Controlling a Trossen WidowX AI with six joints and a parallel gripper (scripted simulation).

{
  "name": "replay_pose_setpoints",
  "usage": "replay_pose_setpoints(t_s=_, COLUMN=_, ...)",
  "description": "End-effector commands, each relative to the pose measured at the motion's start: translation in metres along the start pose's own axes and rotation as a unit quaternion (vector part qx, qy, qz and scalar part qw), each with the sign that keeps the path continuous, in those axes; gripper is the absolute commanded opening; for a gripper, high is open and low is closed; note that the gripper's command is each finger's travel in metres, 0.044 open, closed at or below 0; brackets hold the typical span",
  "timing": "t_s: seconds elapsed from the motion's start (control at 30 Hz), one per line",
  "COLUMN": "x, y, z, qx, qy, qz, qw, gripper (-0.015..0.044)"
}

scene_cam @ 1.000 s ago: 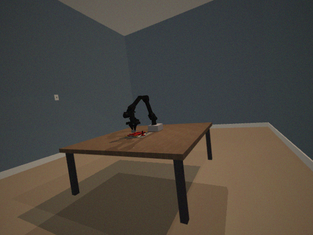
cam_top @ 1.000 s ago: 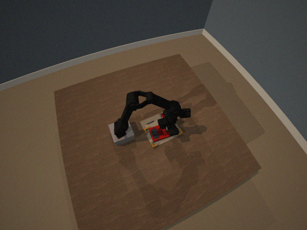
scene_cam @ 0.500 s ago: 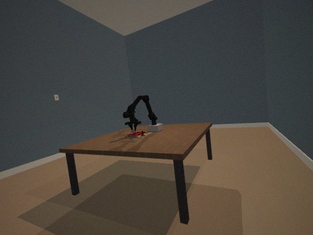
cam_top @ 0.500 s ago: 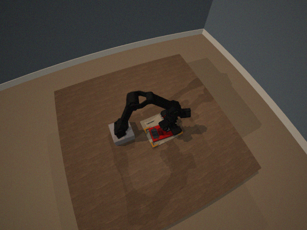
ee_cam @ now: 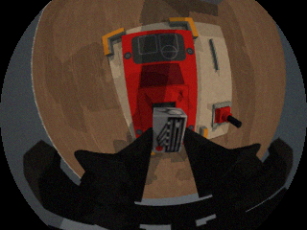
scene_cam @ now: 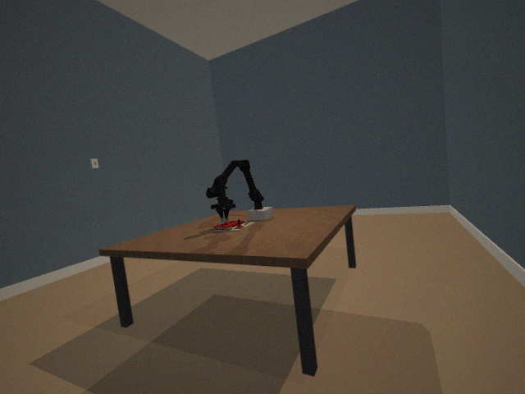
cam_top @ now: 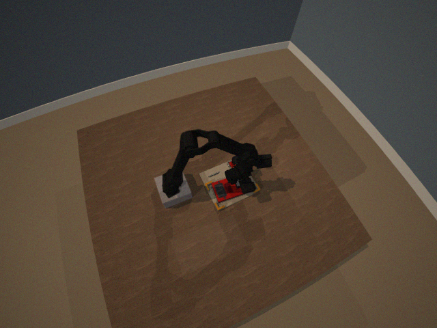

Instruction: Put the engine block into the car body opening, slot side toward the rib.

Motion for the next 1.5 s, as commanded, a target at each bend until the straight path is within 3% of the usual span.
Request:
replay_pose_setpoints(t_s=0.0, x=0.0008, y=-0.0005, z=-0.0005, qx=0.002, qy=0.006, qz=0.001, qw=1.000, gripper=0.0158)
replay_pose_setpoints(t_s=0.27, x=0.0009, y=-0.0015, z=-0.0004, qx=0.002, qy=0.095, qz=0.001, qw=0.995, gripper=0.0158)
replay_pose_setpoints(t_s=0.67, x=0.0009, y=-0.0022, z=-0.0002, qx=0.002, qy=0.024, qz=0.001, qw=1.000, gripper=0.0158)
replay_pose_setpoints(t_s=1.47, x=0.0011, y=-0.0027, z=-0.0001, qx=0.002, qy=0.056, qz=0.001, qw=0.998, gripper=0.0158)
Point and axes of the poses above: the point midway between the two fingers, 35 mm back from their tips, its own y axis back along the fingers, its own z axis across the jaws, x = y × z, the point moved 4 cm from there along y, back along the fingers, and after that the axes turned 4 degrees about -y, right-handed, at the moved point
